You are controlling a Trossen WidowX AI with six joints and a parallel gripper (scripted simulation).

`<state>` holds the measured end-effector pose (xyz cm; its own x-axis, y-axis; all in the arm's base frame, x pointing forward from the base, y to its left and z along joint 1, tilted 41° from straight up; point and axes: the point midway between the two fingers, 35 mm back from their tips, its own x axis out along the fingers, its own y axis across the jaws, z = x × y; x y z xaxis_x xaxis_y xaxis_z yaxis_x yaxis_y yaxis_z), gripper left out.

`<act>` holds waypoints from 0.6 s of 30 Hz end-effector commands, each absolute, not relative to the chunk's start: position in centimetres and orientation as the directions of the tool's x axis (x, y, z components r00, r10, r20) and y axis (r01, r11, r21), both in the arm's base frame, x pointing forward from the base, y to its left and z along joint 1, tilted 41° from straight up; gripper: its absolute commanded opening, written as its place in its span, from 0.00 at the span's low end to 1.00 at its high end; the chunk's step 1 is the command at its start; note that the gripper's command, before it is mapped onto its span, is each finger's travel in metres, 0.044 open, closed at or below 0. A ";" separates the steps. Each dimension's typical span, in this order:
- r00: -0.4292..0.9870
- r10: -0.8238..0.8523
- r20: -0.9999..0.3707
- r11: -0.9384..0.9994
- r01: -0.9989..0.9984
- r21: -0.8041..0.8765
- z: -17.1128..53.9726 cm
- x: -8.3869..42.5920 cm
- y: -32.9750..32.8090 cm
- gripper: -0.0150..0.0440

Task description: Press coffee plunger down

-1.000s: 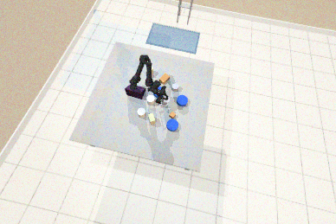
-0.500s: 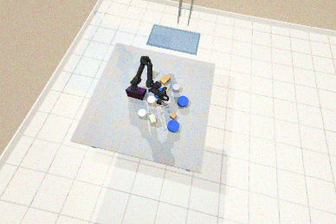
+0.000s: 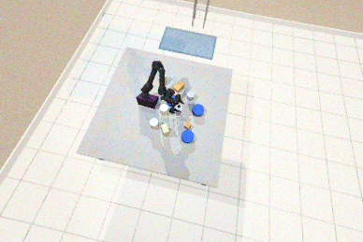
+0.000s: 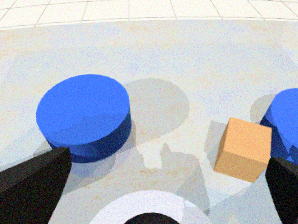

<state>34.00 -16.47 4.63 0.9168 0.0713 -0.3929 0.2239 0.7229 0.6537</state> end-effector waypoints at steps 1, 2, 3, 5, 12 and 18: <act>0.915 0.068 -0.398 0.725 0.228 0.649 5.0 33.8 -16.9 1.00; 0.914 0.068 -0.400 0.725 0.230 0.649 5.4 33.6 -17.3 1.00; 0.913 0.068 -0.403 0.725 0.232 0.648 6.0 33.3 -17.7 1.00; 0.910 0.069 -0.409 0.724 0.236 0.648 7.6 32.4 -18.8 1.00; 0.908 0.070 -0.412 0.719 0.241 0.652 10.8 30.1 -20.3 1.00; 0.908 0.070 -0.412 0.719 0.241 0.652 10.8 30.1 -20.3 1.00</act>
